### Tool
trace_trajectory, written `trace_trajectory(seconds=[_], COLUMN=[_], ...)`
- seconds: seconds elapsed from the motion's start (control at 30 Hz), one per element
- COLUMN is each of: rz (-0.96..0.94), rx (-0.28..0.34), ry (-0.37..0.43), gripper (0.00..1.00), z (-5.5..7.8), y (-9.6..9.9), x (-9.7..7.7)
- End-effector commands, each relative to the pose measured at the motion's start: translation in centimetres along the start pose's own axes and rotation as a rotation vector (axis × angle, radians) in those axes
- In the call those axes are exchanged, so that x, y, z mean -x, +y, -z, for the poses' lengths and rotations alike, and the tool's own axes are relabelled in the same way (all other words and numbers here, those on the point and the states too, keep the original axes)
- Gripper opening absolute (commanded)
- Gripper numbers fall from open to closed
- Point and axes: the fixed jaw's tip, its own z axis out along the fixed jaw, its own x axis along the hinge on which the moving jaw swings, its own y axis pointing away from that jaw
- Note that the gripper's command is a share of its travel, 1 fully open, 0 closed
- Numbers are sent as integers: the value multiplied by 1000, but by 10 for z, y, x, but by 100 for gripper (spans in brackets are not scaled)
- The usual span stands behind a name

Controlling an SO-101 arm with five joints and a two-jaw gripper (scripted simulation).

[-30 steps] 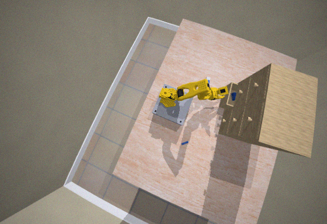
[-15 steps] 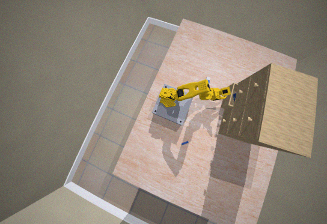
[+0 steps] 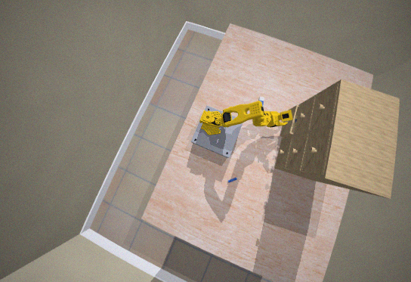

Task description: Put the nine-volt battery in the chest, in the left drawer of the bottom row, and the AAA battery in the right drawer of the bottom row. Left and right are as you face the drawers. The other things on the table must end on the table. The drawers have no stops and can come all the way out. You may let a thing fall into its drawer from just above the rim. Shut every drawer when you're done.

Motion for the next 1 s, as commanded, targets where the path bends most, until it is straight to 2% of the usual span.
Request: trace_trajectory(seconds=[0.0, 0.4, 0.97], rz=[6, 1, 1], rx=[-13, -26, -26], ry=[7, 7, 7], gripper=[0, 0, 0], z=[-4, -14, -14], y=[-4, -9, -9], x=[-3, 1, 1])
